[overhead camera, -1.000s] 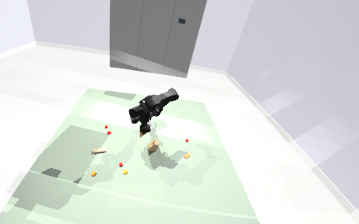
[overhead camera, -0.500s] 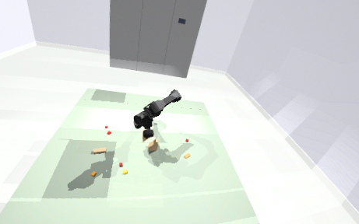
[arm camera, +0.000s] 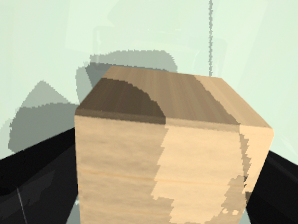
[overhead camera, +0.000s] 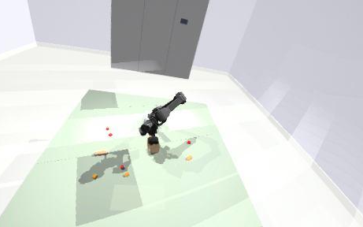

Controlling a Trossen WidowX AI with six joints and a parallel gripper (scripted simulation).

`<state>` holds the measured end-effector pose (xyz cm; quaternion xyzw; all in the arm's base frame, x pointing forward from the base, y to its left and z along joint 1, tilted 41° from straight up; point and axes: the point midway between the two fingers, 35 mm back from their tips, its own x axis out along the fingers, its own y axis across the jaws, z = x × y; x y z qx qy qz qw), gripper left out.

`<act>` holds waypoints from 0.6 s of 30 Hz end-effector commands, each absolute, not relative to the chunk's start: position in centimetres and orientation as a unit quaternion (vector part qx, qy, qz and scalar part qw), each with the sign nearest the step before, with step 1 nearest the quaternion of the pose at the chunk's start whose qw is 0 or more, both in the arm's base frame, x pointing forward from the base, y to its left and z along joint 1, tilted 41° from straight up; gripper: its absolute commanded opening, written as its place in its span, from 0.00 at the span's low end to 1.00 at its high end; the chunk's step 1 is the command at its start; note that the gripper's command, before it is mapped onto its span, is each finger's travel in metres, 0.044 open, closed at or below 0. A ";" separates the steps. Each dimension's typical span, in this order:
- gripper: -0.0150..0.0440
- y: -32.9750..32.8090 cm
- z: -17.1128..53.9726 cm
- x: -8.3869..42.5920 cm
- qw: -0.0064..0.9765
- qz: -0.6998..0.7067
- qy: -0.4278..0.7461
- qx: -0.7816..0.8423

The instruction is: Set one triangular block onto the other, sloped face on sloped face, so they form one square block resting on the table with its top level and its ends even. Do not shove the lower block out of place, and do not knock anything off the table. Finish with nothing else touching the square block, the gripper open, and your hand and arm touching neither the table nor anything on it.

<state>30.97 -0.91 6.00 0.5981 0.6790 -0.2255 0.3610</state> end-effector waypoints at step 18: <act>0.25 1.2 5.2 30.6 0.359 -0.224 0.679 0.599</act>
